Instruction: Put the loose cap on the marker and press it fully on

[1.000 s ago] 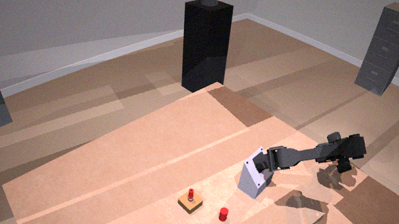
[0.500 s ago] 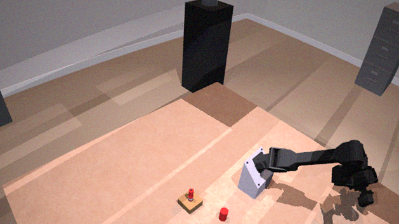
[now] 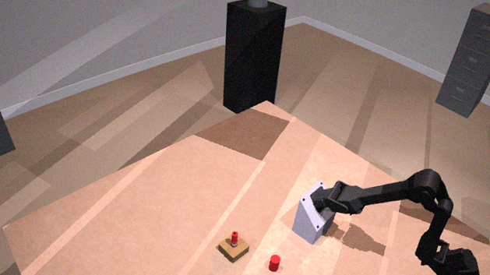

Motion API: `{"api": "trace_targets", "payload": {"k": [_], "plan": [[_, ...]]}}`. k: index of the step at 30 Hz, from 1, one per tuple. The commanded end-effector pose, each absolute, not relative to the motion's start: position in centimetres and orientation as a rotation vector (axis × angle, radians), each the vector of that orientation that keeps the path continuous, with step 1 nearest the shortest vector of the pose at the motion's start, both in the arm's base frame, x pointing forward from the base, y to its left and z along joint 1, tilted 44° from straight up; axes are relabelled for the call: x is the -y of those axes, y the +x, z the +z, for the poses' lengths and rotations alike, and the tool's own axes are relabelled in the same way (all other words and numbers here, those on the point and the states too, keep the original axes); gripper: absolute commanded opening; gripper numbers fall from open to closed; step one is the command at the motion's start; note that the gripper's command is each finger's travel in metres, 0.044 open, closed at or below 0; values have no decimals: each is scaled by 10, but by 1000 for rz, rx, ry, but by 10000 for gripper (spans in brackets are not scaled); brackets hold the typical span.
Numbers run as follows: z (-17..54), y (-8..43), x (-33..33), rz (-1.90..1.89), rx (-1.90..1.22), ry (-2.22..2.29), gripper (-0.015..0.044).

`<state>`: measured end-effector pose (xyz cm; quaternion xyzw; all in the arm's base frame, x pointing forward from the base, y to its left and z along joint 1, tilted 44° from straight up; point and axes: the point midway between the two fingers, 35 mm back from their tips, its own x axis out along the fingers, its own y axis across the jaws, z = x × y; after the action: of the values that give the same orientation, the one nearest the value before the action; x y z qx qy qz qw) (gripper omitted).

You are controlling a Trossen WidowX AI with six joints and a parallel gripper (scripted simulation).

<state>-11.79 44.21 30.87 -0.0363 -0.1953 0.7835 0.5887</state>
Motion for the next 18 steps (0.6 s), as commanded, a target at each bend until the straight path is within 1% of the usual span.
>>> {"api": "trace_targets", "payload": {"k": [1,10,18], "plan": [[321,-59,-450,1698,442,-116,252],[320,70,-449,1481,248,-96,252],[289,175,-424,1311,-50,-38,252]]}}
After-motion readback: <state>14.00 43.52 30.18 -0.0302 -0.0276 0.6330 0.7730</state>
